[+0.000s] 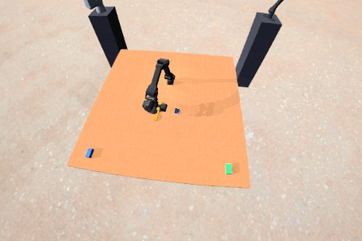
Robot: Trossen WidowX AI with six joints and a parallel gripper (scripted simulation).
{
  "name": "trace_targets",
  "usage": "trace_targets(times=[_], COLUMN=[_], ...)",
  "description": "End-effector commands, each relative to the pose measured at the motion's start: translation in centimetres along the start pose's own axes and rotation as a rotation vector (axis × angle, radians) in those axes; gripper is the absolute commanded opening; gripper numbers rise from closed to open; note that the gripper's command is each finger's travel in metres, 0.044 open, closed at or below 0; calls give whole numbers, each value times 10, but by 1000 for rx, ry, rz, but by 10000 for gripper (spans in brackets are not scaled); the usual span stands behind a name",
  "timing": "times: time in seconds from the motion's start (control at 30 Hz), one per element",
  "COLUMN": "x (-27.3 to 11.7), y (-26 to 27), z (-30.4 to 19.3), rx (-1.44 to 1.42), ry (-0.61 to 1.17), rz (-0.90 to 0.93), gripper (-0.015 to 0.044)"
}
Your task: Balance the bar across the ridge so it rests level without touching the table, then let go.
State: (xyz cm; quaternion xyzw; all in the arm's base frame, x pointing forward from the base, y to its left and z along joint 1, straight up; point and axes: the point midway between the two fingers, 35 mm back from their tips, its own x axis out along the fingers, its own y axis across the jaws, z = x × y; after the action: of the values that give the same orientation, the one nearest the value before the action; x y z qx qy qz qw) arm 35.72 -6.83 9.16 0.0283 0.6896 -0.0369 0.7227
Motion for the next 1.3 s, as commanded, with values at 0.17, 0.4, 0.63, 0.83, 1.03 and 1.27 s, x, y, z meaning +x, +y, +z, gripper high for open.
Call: trace_targets(times=[0.17, 0.4, 0.63, 0.83, 1.03, 1.27], x=[17, 26, 38, 42, 42, 42], y=[1, 1, 2, 2, 2, 2], z=[-2, -2, -3, -3, -3, -3], rx=[5, 5, 5, 5, 5, 5], ry=[18, 18, 18, 18, 18, 18], rz=[7, 7, 7, 7, 7, 7], gripper=[315, 315, 315, 315, 315, 315])
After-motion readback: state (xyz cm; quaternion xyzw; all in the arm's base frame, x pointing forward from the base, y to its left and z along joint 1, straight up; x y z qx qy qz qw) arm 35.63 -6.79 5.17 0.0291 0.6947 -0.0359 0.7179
